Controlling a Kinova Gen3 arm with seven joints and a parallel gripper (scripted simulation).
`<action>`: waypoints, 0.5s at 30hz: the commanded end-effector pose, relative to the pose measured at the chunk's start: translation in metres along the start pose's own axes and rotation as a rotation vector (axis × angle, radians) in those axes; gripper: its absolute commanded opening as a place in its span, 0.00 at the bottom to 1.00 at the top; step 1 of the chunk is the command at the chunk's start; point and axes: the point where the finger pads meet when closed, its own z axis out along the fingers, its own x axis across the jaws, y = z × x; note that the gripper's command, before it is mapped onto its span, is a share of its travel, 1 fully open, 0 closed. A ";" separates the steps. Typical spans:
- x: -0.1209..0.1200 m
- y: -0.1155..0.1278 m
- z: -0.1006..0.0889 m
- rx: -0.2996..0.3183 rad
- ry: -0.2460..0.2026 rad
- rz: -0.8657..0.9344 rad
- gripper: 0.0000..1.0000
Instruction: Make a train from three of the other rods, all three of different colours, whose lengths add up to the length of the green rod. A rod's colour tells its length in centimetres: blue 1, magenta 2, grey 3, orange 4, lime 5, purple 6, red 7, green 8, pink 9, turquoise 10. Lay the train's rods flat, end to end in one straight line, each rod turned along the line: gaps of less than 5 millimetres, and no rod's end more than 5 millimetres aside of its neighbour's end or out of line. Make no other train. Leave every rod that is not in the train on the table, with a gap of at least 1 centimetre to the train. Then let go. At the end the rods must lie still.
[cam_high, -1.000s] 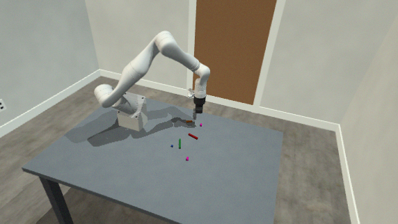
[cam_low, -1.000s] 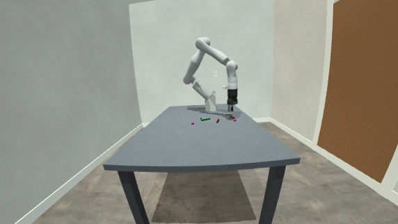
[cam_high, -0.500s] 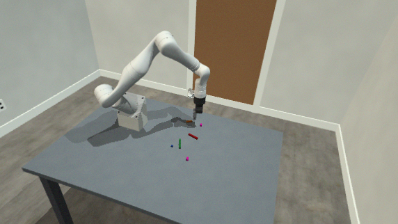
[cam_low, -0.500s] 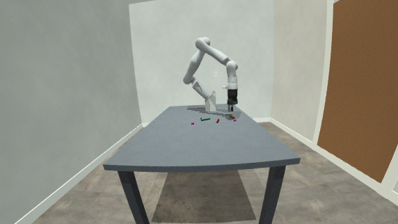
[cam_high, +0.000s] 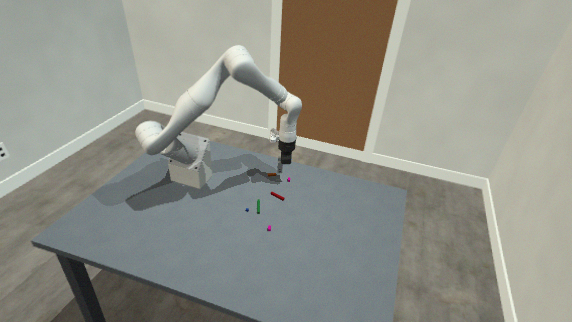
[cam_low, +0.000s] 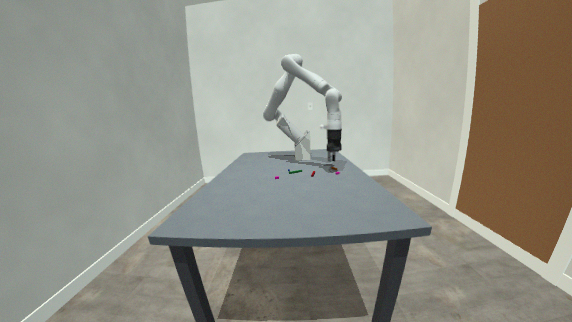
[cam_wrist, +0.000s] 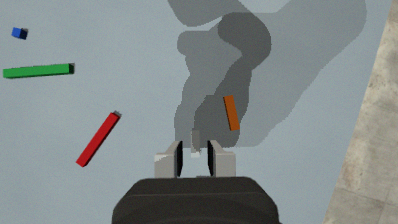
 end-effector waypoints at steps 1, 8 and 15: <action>0.000 0.000 0.003 0.001 -0.001 0.000 0.54; 0.000 0.000 0.010 0.001 -0.001 0.000 0.54; 0.000 0.000 0.021 0.001 -0.001 0.000 0.54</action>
